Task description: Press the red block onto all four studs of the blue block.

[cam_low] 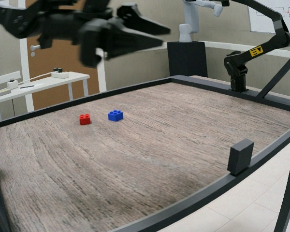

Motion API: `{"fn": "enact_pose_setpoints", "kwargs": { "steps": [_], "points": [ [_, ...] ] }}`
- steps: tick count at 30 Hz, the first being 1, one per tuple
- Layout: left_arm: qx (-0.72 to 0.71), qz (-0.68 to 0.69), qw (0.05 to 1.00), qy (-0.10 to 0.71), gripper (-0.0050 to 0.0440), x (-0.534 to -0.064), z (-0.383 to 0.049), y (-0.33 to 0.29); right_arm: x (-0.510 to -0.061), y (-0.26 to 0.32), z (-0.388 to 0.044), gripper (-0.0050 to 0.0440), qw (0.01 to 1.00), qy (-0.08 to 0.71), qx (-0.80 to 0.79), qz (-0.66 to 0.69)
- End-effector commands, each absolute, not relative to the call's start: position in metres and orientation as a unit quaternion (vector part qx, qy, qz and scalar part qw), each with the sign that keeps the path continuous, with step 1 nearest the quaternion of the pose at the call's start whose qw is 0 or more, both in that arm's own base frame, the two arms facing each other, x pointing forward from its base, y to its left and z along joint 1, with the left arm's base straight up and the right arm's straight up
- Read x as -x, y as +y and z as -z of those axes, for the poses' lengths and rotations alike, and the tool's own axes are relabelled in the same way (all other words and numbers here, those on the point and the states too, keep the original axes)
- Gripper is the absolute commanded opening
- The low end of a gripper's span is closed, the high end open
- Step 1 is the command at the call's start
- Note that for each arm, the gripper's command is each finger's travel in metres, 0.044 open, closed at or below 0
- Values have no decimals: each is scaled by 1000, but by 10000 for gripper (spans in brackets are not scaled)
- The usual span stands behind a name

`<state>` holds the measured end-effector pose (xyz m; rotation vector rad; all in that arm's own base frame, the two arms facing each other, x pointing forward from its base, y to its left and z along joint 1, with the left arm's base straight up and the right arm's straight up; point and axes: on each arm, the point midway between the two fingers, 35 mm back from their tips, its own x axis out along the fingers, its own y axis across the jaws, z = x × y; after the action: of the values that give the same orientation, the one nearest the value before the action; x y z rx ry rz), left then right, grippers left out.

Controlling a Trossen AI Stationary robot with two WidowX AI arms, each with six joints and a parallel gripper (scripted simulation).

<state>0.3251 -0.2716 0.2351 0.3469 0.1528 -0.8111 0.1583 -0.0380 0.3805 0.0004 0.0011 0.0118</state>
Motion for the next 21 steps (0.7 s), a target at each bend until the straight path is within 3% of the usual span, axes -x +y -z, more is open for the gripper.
{"fn": "enact_pose_setpoints", "kwargs": {
  "steps": [1, 10, 21],
  "points": [
    [-184, 372, 906, 81, 309, -348, -245, -265, -158, -38, -381, 400, 1000, 0, 0, -7],
    [-246, 269, 898, 246, 309, -420, -189, -167, -158, -38, -381, 400, 1000, 0, 0, -7],
    [-260, 190, 851, 415, 309, -445, -138, -47, -158, -38, -381, 400, 1000, 0, 0, -7]
  ]
}}
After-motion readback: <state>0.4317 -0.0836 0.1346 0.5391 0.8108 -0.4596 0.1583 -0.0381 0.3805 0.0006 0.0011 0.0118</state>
